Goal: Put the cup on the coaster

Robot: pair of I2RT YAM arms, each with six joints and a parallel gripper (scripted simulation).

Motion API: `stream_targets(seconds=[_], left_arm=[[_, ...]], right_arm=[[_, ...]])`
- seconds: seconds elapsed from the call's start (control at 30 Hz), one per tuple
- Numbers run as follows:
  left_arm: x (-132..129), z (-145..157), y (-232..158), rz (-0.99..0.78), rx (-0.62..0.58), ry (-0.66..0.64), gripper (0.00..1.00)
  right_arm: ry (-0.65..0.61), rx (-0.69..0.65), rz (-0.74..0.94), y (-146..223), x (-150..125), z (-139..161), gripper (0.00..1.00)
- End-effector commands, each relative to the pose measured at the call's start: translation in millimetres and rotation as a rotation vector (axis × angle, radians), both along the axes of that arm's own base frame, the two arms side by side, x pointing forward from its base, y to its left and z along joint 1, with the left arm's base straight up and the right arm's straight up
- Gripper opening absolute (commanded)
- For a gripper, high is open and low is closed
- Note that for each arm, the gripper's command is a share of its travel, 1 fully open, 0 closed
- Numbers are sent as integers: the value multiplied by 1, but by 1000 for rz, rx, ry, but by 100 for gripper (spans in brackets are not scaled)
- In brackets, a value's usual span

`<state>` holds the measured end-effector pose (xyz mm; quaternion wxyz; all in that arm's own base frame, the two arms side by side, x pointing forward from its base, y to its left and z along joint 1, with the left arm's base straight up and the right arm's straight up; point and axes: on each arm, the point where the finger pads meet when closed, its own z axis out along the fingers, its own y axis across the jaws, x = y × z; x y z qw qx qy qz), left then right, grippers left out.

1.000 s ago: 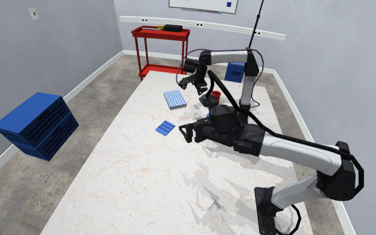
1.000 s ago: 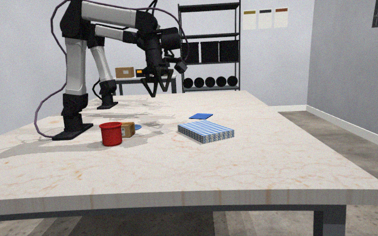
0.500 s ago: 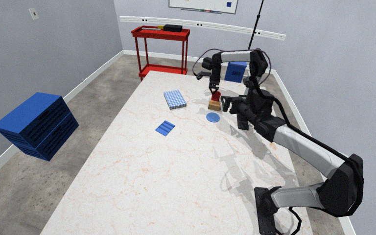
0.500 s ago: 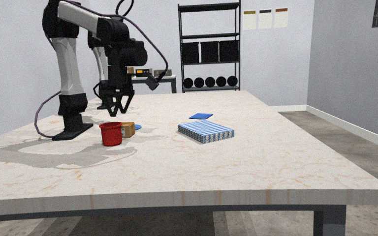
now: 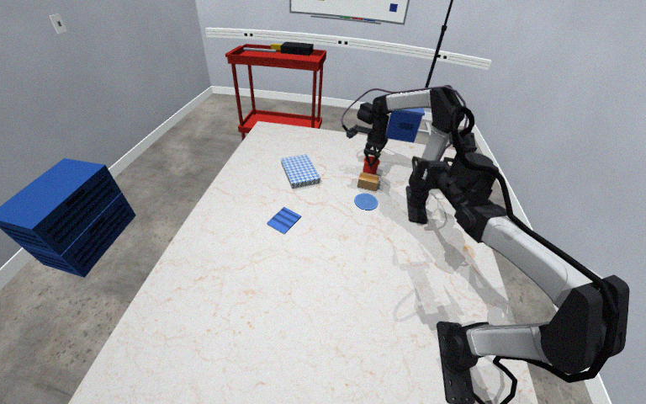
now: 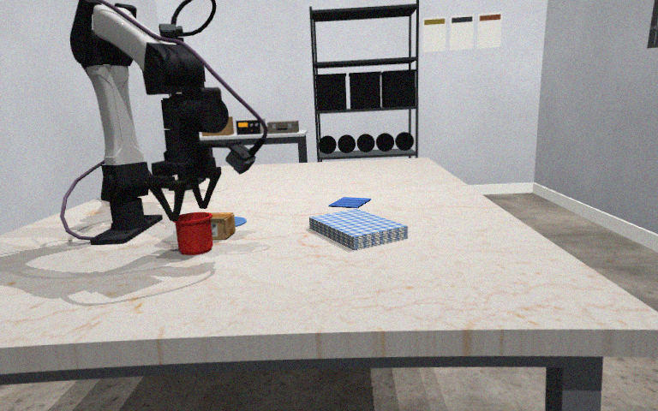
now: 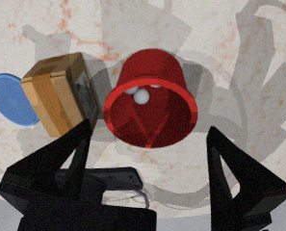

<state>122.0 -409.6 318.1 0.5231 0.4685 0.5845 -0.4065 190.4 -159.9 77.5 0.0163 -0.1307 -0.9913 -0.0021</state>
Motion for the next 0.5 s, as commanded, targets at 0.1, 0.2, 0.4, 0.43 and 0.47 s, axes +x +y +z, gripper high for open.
stream_targets(seconds=[0.1,0.2,0.4,0.43,0.47], left_arm=[[1,16,5,18,-51,-10,100],[1,14,5,18,-45,-8,100],[1,15,3,13,-40,-8,100],[1,15,3,13,-40,-8,100],[1,15,3,13,-40,-8,100]], right_arm=[[-35,-11,-9,-2,5,-7,96],[-26,-3,-12,-2,5,-15,95],[-31,-8,-12,-4,11,-21,88],[-31,-8,-12,-4,11,-21,88],[-31,-8,-12,-4,11,-21,88]])
